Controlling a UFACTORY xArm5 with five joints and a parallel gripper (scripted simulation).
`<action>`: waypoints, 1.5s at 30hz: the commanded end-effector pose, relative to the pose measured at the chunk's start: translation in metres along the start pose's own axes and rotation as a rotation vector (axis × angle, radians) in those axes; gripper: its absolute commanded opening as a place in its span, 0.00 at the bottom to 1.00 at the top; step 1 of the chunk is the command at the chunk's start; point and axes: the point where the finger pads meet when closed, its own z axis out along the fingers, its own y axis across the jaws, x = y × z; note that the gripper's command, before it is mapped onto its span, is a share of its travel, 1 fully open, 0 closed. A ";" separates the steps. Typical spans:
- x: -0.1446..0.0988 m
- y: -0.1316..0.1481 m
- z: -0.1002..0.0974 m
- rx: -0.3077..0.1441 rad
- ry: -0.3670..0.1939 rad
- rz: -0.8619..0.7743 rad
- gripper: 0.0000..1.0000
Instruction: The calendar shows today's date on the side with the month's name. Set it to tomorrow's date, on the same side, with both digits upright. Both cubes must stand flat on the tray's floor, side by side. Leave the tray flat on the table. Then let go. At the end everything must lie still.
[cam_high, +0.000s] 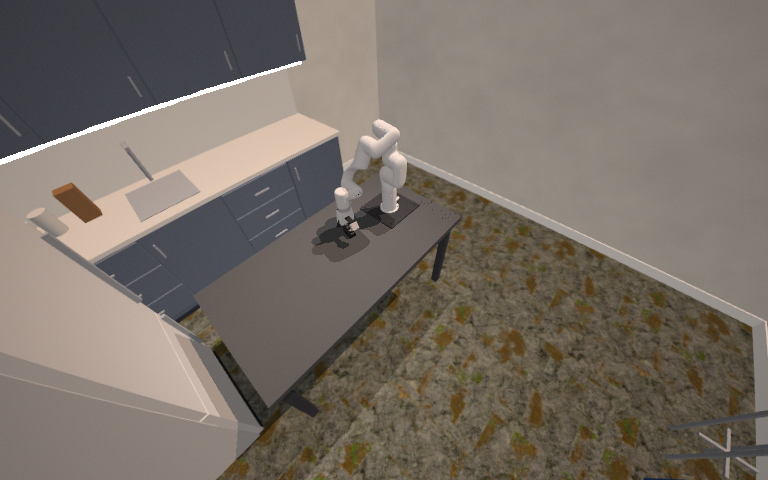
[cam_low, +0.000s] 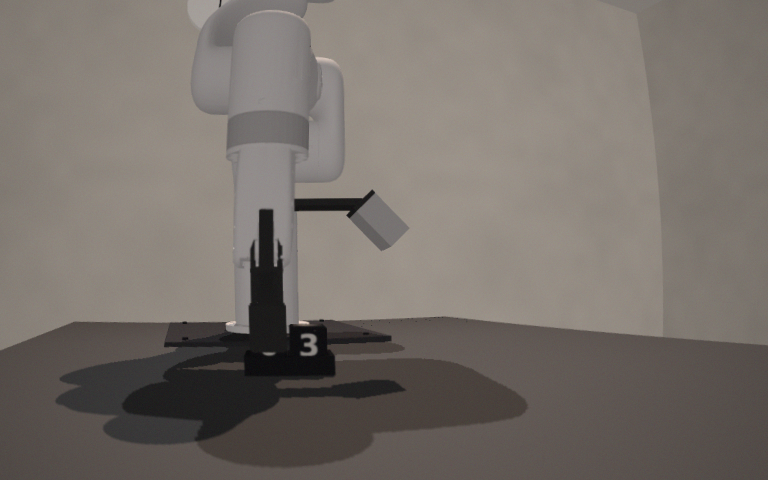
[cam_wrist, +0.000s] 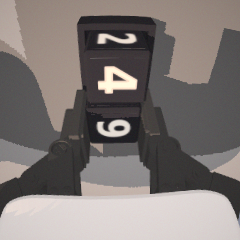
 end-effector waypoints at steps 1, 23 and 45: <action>0.000 0.001 -0.001 -0.003 0.000 0.000 0.29; 0.000 0.001 -0.001 -0.003 0.000 0.000 0.29; 0.000 0.001 -0.001 -0.003 0.000 0.000 0.37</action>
